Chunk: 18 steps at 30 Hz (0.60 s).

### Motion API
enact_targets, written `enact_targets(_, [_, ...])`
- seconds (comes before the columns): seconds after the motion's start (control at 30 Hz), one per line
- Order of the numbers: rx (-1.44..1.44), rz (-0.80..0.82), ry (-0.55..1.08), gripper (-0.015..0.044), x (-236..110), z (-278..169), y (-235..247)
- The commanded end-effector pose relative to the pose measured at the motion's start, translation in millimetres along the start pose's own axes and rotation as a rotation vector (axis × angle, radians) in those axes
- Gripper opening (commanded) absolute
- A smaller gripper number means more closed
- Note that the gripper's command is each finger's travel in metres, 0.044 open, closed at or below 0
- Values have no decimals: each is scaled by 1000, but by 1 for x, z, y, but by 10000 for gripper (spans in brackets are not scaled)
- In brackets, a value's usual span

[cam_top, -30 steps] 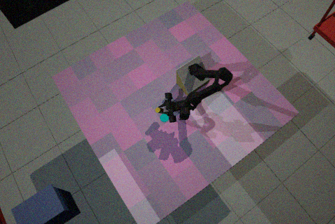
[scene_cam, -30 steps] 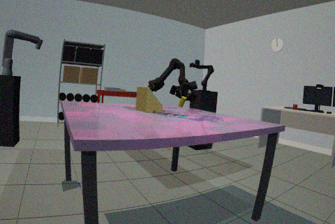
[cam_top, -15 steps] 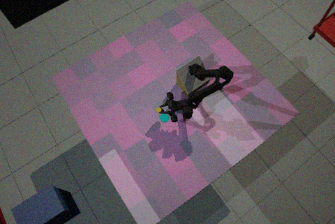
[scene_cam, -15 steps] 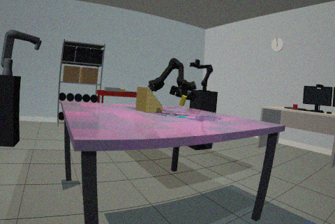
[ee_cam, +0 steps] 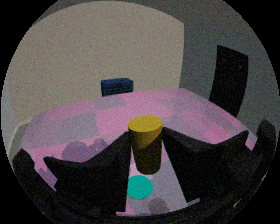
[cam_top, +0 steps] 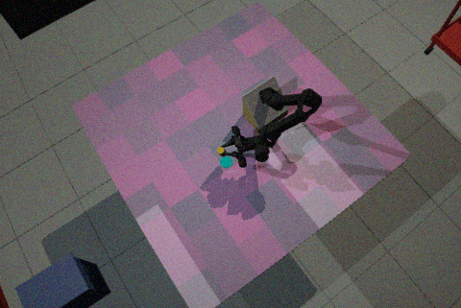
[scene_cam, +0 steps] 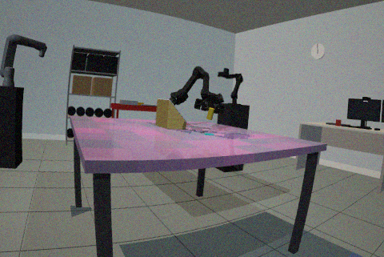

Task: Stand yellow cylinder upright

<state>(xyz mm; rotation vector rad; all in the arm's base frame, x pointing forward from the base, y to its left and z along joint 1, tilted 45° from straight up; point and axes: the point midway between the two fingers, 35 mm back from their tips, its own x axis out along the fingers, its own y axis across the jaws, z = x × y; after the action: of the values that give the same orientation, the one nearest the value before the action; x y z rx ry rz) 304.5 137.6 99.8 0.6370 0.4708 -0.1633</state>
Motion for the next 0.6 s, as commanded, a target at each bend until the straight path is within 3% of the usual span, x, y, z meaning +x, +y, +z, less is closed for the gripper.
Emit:
enact_targets(0.0, [23,7,-29,105,-3,2,-1])
enact_targets(0.57, [116,47,-123,105,-17,8,-3])
